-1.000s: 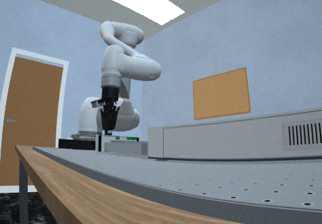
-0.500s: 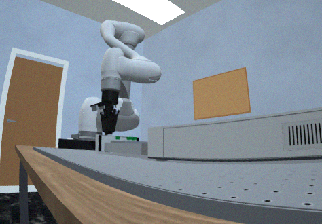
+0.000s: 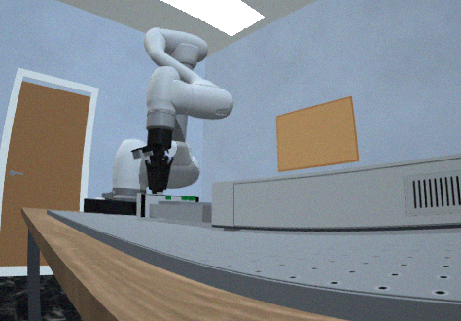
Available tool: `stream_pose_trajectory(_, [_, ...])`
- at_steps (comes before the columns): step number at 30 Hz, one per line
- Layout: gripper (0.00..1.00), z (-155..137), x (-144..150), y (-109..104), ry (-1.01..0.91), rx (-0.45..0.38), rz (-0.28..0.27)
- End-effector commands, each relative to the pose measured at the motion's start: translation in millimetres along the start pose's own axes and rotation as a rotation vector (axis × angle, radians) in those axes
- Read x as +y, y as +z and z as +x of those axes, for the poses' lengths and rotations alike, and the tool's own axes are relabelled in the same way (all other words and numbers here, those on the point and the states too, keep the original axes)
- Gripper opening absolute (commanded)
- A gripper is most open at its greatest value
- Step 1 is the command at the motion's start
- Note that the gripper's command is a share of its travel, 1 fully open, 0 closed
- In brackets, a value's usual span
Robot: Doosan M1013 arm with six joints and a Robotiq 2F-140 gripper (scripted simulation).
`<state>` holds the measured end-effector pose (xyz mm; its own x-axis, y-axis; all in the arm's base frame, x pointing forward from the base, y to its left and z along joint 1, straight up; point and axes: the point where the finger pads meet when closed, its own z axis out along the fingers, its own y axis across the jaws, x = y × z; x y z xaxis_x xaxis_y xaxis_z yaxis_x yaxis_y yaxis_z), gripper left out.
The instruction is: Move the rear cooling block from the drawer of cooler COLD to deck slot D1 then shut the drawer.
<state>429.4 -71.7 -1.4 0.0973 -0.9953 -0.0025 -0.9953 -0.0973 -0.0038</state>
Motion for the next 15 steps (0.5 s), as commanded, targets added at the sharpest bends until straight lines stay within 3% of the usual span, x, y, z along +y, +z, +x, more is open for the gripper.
stream_pose_trajectory(1, [0.10, 0.1, -3.9, -0.4, 0.000, 0.000, 0.001])
stream_pose_trajectory(15, [0.10, 0.1, -19.9, -0.4, 0.000, 0.000, 0.001])
